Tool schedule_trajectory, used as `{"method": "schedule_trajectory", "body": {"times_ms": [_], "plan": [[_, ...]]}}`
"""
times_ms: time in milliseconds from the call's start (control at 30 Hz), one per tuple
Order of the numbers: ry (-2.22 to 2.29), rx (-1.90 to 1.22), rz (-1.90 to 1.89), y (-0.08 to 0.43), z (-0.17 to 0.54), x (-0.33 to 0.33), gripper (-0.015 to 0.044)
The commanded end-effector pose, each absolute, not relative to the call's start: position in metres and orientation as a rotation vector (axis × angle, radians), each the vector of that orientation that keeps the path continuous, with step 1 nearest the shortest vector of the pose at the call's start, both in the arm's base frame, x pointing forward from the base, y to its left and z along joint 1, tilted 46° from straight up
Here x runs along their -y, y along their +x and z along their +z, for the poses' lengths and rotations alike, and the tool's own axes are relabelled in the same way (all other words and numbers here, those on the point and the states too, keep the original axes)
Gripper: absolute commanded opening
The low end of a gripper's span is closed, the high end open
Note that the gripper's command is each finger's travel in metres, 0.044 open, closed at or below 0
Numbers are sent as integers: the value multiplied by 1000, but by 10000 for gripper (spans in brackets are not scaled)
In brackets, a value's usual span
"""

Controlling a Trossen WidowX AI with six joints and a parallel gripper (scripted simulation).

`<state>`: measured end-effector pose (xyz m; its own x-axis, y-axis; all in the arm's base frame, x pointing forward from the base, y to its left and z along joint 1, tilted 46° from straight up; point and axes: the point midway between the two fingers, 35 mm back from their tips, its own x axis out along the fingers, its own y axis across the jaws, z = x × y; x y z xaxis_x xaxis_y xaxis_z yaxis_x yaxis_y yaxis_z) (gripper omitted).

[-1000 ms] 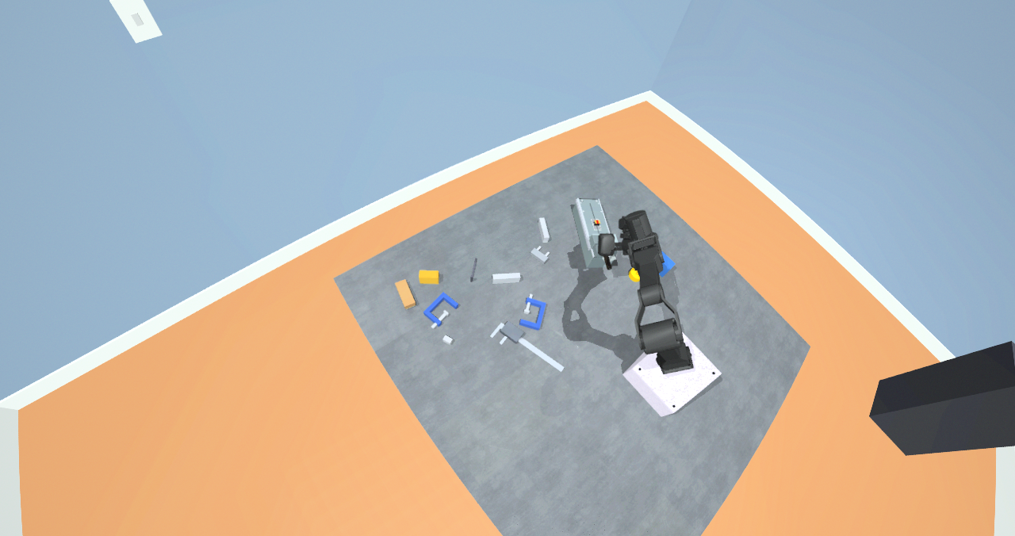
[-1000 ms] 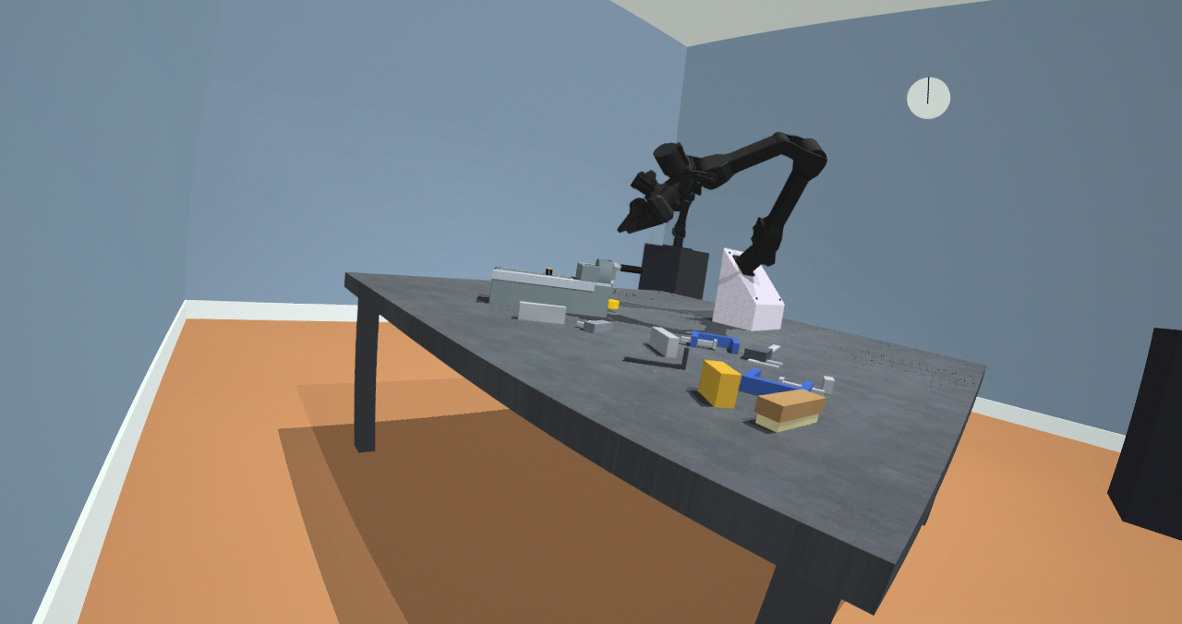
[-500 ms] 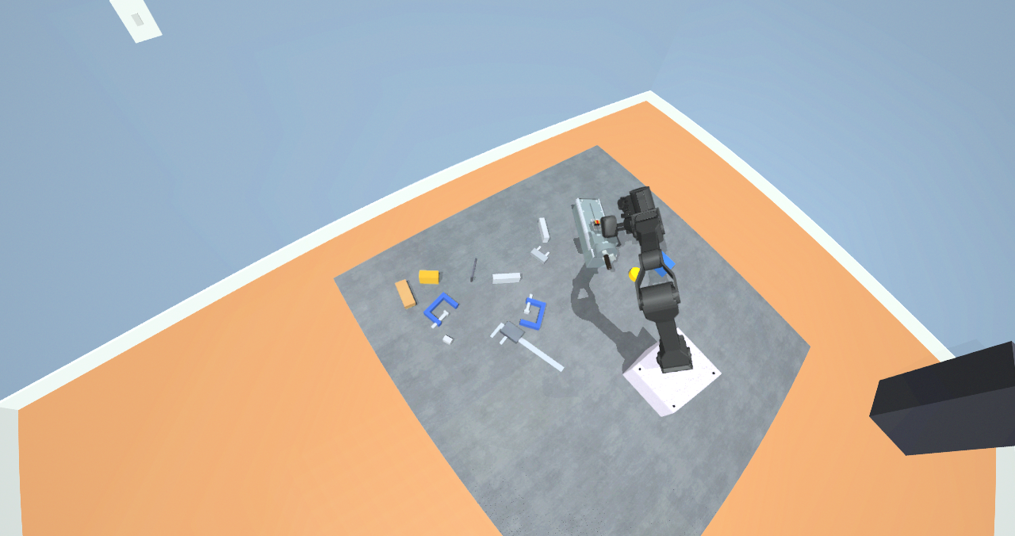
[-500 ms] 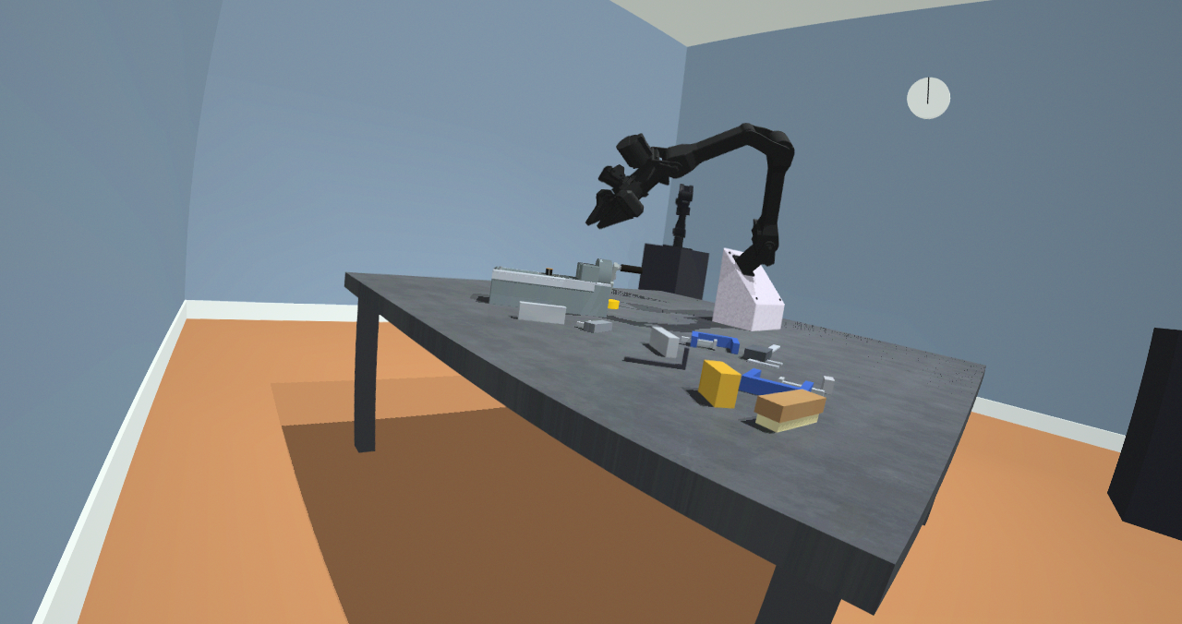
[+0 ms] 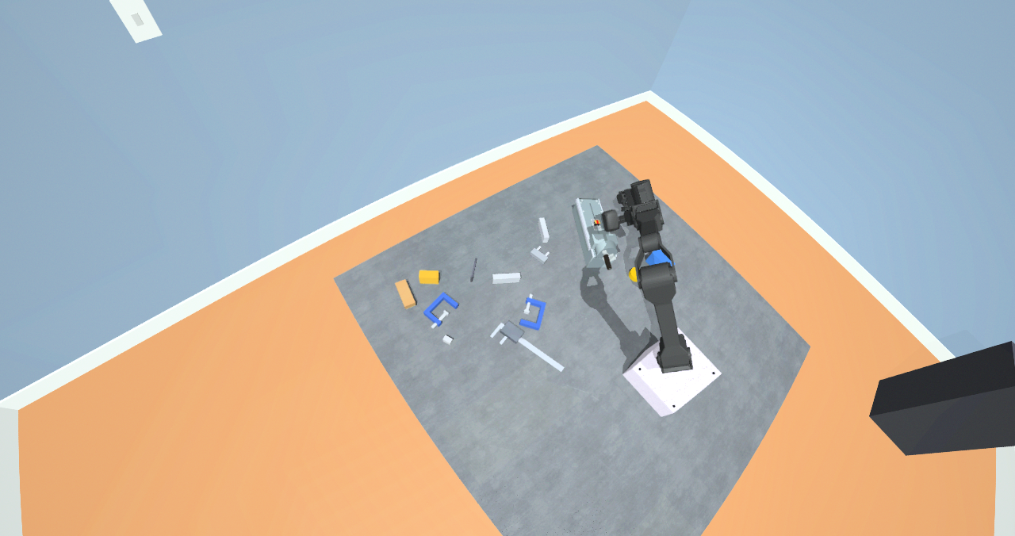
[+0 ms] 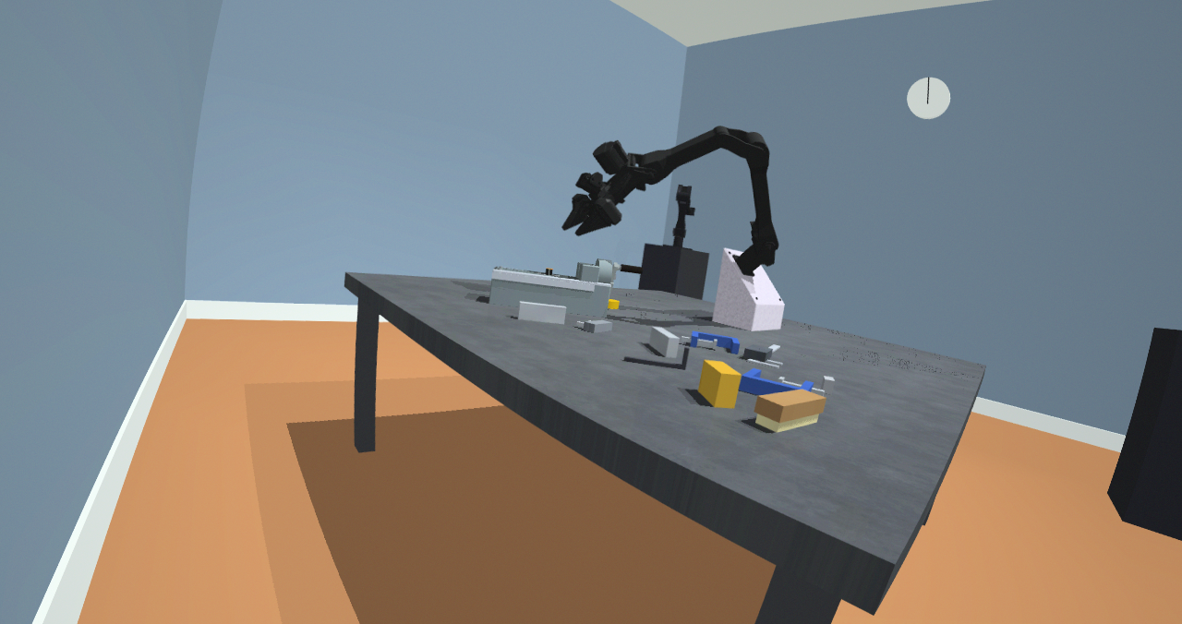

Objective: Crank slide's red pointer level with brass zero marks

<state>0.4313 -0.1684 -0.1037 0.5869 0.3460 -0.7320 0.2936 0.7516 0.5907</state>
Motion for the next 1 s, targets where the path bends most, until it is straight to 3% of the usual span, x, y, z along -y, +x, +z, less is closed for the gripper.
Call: {"method": "schedule_trajectory", "body": {"times_ms": [0, 767, 967], "plan": [[756, -986, 42, 428, -125, 147, 440], [756, -986, 42, 428, -125, 147, 440], [756, -986, 42, 428, -125, 147, 282]]}}
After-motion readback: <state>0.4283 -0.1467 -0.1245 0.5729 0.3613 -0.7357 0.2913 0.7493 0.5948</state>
